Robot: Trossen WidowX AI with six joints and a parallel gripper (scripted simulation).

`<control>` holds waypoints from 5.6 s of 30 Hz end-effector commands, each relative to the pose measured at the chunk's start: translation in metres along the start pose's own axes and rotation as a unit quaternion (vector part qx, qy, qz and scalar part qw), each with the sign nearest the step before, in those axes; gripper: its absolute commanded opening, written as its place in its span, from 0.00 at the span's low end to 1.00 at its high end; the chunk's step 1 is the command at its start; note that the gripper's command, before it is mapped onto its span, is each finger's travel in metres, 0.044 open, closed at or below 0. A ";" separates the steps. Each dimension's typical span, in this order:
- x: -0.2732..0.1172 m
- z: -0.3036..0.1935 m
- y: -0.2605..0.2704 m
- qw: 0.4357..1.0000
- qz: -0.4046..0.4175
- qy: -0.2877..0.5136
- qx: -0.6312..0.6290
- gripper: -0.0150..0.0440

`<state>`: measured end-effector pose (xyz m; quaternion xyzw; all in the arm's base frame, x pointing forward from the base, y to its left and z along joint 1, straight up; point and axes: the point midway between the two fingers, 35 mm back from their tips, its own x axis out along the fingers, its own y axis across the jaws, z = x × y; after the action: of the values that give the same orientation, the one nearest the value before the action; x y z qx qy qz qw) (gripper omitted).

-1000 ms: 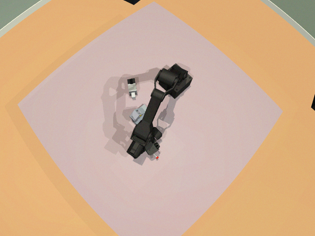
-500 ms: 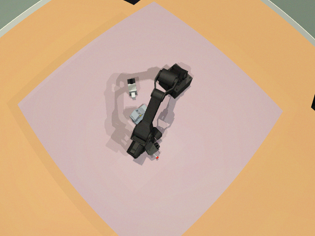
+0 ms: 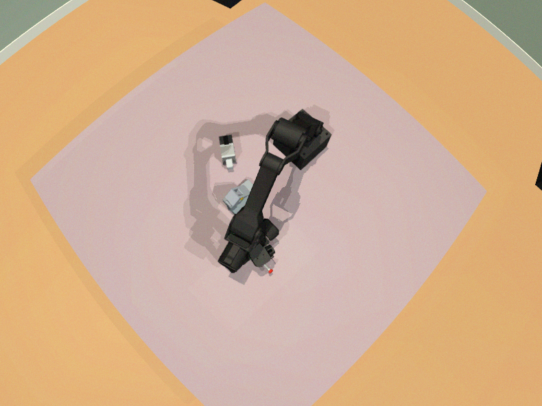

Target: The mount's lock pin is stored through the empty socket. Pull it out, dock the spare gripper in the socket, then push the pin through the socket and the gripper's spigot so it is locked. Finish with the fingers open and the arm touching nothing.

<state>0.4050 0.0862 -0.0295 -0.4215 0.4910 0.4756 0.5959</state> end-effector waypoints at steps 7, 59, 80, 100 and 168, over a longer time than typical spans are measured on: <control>0.002 -0.001 0.000 1.000 0.001 0.001 -0.001 0.56; 0.002 -0.001 0.000 1.000 0.001 0.001 -0.001 0.56; 0.002 -0.001 0.000 1.000 0.001 0.001 -0.001 0.51; -0.006 0.001 0.000 1.000 0.001 0.000 0.000 0.25; -0.026 -0.057 0.000 1.000 0.010 0.008 0.001 0.25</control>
<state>0.3940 0.0271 -0.0061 -0.4202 0.4991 0.4762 0.5895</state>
